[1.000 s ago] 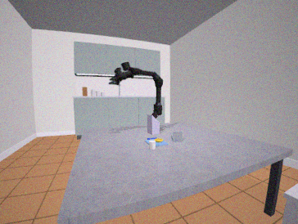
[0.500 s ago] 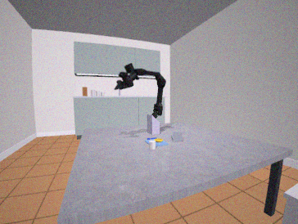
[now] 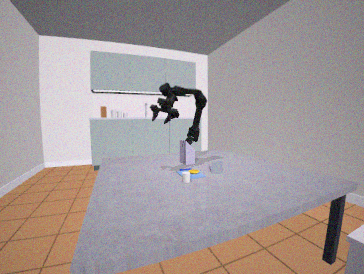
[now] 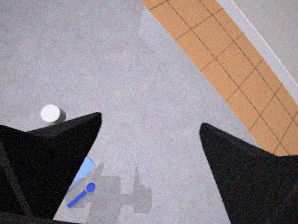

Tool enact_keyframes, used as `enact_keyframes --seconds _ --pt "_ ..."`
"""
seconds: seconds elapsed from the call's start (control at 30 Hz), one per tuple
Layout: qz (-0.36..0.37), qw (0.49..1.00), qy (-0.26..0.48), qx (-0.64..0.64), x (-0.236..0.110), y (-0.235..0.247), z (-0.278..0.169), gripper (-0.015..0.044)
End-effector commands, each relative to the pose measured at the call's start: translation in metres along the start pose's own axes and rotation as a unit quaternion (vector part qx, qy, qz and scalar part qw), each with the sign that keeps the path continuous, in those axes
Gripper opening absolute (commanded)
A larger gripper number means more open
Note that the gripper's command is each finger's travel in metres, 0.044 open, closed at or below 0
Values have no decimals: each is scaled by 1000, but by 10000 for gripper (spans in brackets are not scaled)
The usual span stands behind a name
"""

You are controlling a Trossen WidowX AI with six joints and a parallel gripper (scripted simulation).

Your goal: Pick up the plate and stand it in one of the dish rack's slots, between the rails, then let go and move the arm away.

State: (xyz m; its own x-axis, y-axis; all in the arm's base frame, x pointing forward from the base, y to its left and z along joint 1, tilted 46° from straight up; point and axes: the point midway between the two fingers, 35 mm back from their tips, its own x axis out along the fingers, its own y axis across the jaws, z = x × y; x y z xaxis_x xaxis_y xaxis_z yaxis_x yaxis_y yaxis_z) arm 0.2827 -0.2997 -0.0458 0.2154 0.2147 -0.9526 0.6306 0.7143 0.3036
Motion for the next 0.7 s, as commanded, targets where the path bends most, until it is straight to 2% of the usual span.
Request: enact_keyframes --seconds 0.0,0.33,0.67 --pt "26 998 34 -51 9 29 -13 400" --pt "97 972 117 -177 25 103 -52 400" --pt "170 923 196 -286 32 167 -102 400"
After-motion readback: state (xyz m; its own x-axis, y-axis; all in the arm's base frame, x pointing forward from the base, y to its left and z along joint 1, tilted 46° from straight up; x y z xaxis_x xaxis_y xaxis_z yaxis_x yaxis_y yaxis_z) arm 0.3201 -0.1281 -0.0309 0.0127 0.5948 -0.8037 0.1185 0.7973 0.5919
